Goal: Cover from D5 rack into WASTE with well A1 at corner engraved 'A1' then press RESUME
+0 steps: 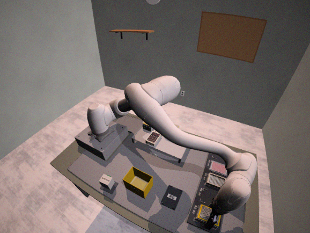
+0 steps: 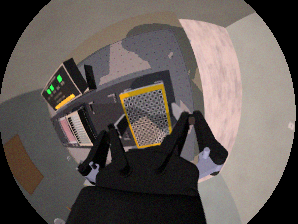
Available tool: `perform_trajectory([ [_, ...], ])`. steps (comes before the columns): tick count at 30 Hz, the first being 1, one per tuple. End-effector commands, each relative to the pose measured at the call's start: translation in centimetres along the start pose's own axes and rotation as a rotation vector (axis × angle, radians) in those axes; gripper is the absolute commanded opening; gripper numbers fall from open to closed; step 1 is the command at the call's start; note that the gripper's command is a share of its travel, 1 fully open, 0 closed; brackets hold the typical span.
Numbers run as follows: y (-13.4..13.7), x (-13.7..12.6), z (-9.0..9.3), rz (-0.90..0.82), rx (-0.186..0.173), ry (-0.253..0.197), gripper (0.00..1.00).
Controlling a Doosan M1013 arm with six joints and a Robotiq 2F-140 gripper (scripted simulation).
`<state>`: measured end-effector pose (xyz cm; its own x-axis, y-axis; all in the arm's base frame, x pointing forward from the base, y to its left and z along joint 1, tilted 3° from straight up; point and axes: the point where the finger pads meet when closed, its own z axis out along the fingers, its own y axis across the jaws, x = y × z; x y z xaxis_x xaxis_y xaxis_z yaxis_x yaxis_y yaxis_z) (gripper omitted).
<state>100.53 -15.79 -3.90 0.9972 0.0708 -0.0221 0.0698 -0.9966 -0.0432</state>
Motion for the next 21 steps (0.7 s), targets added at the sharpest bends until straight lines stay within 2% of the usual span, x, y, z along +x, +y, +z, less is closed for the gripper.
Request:
perform_trajectory([
  [1,0.0,0.0,0.0,0.0,0.0,0.0,0.77],
  [21,0.0,0.0,-3.0,0.0,0.0,0.0,0.77],
])
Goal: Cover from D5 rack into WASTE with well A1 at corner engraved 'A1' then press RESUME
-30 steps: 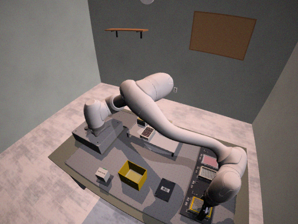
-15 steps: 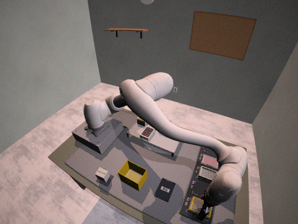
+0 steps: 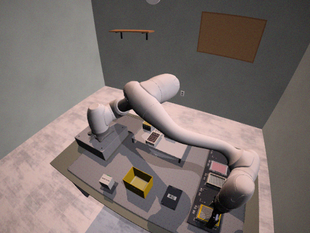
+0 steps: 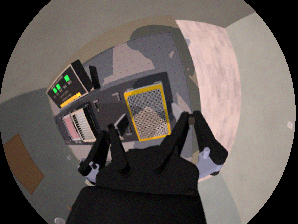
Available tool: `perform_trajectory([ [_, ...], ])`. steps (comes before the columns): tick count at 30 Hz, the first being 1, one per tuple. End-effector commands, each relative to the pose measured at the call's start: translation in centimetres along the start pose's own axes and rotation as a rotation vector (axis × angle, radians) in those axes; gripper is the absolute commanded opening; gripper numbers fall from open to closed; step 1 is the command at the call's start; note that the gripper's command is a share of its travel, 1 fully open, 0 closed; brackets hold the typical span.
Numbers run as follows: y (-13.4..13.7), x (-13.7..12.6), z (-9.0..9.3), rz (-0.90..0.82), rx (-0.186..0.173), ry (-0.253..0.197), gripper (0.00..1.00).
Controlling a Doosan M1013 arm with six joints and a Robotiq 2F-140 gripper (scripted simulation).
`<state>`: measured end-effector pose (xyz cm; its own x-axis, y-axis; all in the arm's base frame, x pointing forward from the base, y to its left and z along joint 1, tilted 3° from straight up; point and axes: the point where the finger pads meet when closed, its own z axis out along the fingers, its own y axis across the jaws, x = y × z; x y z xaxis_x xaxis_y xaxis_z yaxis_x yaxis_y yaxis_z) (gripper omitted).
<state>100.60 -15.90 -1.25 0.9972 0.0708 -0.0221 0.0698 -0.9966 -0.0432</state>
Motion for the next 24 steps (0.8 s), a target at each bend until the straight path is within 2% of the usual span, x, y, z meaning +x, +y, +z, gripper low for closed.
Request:
perform_trajectory([
  [1,0.0,0.0,-0.5,0.0,0.0,0.0,0.77],
  [24,0.0,0.0,-3.9,0.0,0.0,0.0,0.77],
])
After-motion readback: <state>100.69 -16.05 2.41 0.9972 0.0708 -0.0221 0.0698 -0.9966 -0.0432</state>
